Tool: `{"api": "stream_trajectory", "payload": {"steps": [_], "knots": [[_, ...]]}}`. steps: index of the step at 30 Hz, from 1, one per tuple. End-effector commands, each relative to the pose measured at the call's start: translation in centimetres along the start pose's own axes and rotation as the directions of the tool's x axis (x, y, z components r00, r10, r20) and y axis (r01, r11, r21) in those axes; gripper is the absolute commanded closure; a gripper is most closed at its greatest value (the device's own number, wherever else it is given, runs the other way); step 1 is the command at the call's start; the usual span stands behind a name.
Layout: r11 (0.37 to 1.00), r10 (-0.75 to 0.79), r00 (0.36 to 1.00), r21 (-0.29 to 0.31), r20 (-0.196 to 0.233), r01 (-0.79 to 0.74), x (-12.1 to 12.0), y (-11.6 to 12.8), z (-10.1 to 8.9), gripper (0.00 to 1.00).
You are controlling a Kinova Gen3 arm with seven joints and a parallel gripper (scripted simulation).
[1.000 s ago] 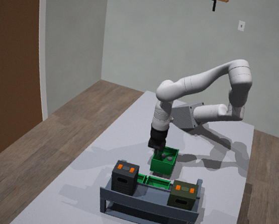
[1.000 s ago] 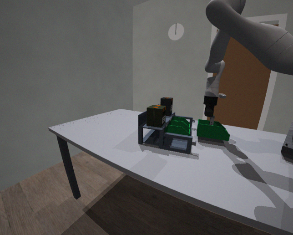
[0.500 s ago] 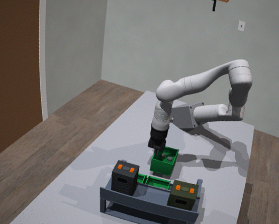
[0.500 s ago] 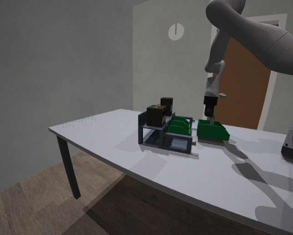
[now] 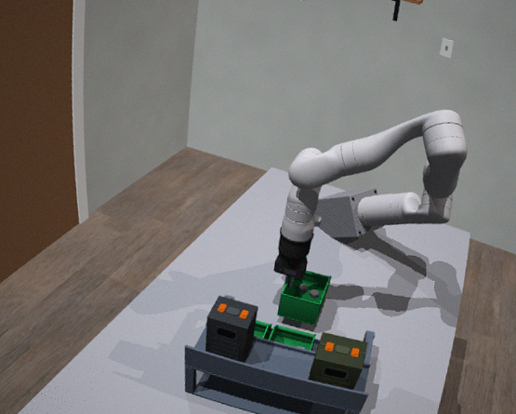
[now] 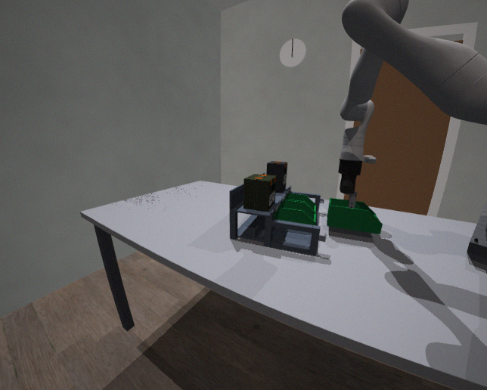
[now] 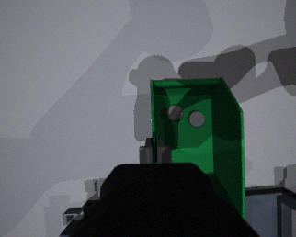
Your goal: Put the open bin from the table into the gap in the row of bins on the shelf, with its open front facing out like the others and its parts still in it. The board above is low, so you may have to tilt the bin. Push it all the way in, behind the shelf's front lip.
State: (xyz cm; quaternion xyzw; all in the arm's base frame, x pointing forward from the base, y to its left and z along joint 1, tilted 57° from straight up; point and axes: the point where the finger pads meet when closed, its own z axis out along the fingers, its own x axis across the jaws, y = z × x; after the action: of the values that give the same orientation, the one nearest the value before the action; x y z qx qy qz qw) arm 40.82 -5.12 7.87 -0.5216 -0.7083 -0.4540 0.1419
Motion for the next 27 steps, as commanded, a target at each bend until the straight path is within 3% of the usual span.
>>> {"api": "stream_trajectory", "payload": {"steps": [1, 14, 27], "knots": [[1.0, 0.0, 1.0, -0.001, 0.002, 0.0, 0.1, 0.0, -0.1, 1.0], [1.0, -0.006, 1.0, -0.001, 0.002, 0.006, 2.0, -0.4, 0.0, 1.0], [1.0, -0.018, 1.0, -0.001, 0.002, 0.018, 6.3, -1.2, 0.1, 1.0]]}}
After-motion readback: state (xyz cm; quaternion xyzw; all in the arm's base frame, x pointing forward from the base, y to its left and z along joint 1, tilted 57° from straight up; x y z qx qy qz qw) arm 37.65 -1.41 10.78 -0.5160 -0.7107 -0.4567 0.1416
